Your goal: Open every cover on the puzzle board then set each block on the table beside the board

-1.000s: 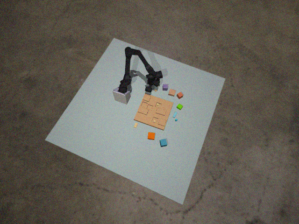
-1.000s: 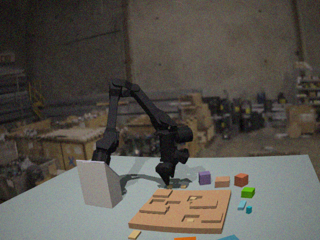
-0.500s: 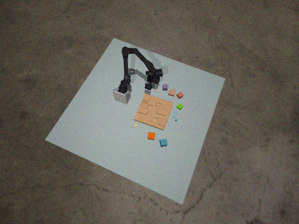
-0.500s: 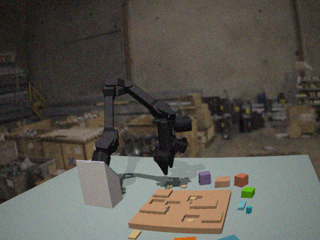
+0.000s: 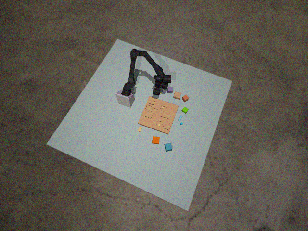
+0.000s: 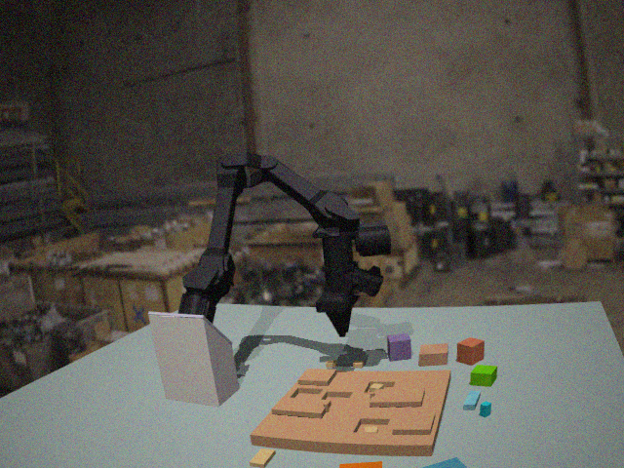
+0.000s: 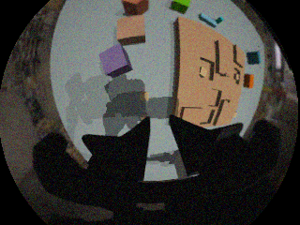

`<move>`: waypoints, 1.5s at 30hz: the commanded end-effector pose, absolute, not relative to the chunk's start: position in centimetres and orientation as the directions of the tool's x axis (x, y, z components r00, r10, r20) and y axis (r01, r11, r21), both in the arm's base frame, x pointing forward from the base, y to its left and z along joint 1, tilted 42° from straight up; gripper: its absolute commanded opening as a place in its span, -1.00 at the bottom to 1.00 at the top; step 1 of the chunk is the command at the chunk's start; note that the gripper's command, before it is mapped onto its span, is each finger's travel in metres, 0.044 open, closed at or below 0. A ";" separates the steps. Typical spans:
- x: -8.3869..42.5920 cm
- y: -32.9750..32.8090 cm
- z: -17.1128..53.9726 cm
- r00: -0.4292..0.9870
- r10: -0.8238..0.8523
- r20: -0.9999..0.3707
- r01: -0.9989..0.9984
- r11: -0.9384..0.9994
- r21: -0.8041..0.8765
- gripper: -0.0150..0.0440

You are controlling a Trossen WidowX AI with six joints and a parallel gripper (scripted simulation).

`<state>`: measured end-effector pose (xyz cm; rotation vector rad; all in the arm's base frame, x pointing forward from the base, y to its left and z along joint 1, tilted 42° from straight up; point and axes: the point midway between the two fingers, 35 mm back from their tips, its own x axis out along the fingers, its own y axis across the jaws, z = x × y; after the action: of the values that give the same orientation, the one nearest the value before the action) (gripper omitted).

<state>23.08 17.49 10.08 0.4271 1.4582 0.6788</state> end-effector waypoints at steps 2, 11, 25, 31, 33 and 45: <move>25.4 16.3 9.1 -0.021 0.642 -0.766 -0.171 0.753 0.636 -0.49; 28.9 13.8 6.9 -0.018 0.625 -0.781 -0.182 0.766 0.617 -0.49; 33.2 8.7 2.3 -0.003 0.598 -0.801 -0.205 0.784 0.586 -0.49; 34.7 6.4 0.3 -0.012 0.605 -0.796 -0.213 0.776 0.593 -0.49; 35.1 5.6 -0.4 -0.014 0.608 -0.794 -0.216 0.773 0.596 -0.49; 36.6 1.1 -4.5 -0.019 0.630 -0.776 -0.773 0.483 0.411 -0.49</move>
<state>35.87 3.25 -2.51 0.1159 1.3210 0.8837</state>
